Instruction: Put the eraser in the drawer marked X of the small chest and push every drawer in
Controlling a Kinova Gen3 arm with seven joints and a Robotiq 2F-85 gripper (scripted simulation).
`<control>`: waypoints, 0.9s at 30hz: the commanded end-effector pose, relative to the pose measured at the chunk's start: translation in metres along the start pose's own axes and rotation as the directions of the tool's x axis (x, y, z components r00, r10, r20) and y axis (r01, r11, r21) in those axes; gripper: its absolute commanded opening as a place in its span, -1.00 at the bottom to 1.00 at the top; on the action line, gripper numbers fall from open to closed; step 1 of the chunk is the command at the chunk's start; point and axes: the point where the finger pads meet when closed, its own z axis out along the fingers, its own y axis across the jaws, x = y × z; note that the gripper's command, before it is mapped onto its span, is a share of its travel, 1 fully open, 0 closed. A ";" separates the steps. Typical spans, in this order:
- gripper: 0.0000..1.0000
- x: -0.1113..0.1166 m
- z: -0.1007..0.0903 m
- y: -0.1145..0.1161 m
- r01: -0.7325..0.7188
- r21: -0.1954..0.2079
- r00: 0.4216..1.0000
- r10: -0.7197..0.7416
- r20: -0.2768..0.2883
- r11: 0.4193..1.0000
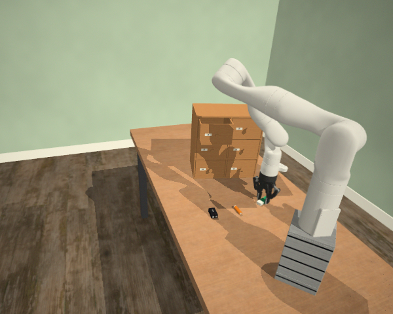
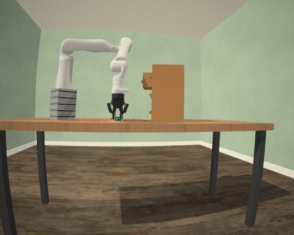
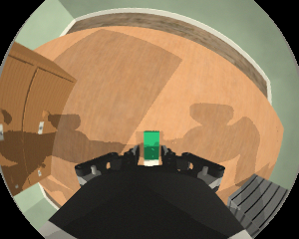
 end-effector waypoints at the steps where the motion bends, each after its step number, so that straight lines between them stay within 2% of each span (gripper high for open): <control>1: -0.23 0.001 0.001 0.002 -0.001 -0.003 1.000 0.001 -0.001 1.000; 22: -0.23 0.001 0.001 0.002 -0.001 -0.003 1.000 0.001 -0.001 1.000; 23: -0.63 0.001 0.001 0.002 -0.001 -0.003 1.000 0.001 -0.001 1.000; 27: -0.63 0.001 0.001 0.002 -0.001 -0.003 1.000 0.001 -0.001 1.000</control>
